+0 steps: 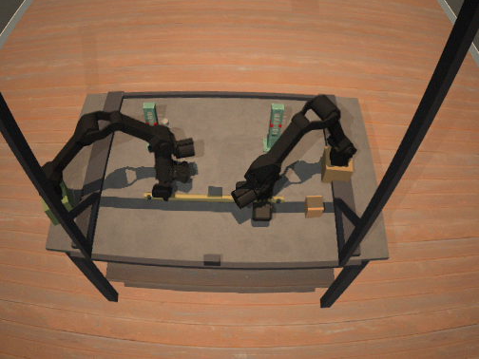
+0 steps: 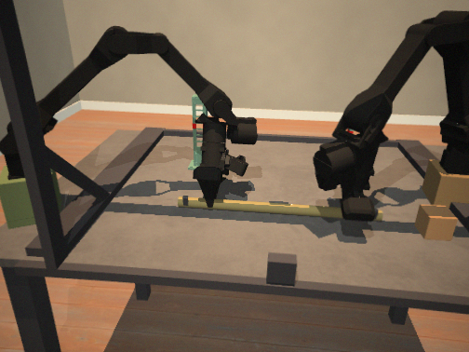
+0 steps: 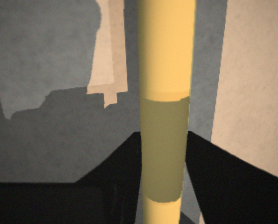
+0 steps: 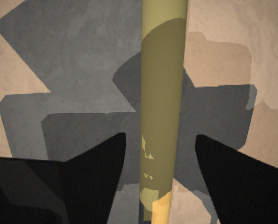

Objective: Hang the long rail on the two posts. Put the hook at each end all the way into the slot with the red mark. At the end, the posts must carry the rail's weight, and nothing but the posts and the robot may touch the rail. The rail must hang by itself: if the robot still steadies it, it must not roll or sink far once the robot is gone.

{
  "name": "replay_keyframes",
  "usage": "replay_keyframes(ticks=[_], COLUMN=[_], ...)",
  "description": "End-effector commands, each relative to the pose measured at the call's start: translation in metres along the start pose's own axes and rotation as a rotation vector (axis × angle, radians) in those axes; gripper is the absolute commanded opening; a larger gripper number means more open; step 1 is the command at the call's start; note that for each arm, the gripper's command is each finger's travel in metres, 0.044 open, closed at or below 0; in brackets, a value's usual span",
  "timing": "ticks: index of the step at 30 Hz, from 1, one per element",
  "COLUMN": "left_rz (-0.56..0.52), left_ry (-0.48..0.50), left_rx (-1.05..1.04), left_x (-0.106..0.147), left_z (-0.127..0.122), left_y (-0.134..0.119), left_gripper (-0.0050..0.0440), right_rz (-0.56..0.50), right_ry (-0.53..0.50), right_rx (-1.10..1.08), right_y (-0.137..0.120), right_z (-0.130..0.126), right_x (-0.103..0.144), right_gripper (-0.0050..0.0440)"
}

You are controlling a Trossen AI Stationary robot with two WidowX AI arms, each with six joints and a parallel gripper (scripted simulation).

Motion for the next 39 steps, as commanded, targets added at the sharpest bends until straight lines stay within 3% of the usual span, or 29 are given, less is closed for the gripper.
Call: replay_keyframes(ticks=[1,9,13,20,35,36,37,39], left_rz=[-0.026,-0.026,-0.026,-0.026,-0.026,-0.026,-0.026,-0.026], left_ry=[-0.005,-0.005,-0.005,-0.005,-0.005,-0.005,-0.005,-0.005], left_rx=[-0.013,-0.013,-0.013,-0.013,-0.013,-0.013,-0.013,-0.013], left_x=[0.0089,0.0089,0.0089,0.0089,0.0089,0.0089,0.0089,0.0089], left_z=[-0.0037,-0.0037,-0.0037,-0.0037,-0.0037,-0.0037,-0.0037,-0.0037], left_y=[0.0043,0.0043,0.0043,0.0043,0.0043,0.0043,0.0043,0.0043], left_gripper=[-0.005,-0.005,-0.005,-0.005,-0.005,0.0024,0.0048,0.0096], right_rz=[-0.008,-0.008,-0.014,-0.028,-0.028,-0.028,-0.028,-0.028], right_ry=[0.0,0.0,0.003,0.009,0.009,0.009,0.009,0.009], right_rx=[-0.002,-0.003,-0.004,-0.008,-0.008,-0.008,-0.008,-0.008], right_y=[0.0016,0.0015,0.0034,0.0057,0.0057,0.0057,0.0057,0.0057], right_z=[-0.0013,-0.001,-0.0001,0.0001,0.0001,0.0001,0.0001,0.0001], right_x=[-0.0028,-0.0119,-0.0105,-0.0054,-0.0054,-0.0054,-0.0054,-0.0054], right_gripper=[0.0225,0.0225,0.0171,0.0151,0.0047,0.0023,0.0,-0.0001])
Point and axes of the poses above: on each arm, the point midway between the two fingers, 35 mm back from their tips, its own x axis back along the fingers, its own z axis across the jaws, y = z × x, the point moved 1 cm from there along x, back along the fingers, and after that the axes turned 13 degrees about x, right-handed, at the moved point
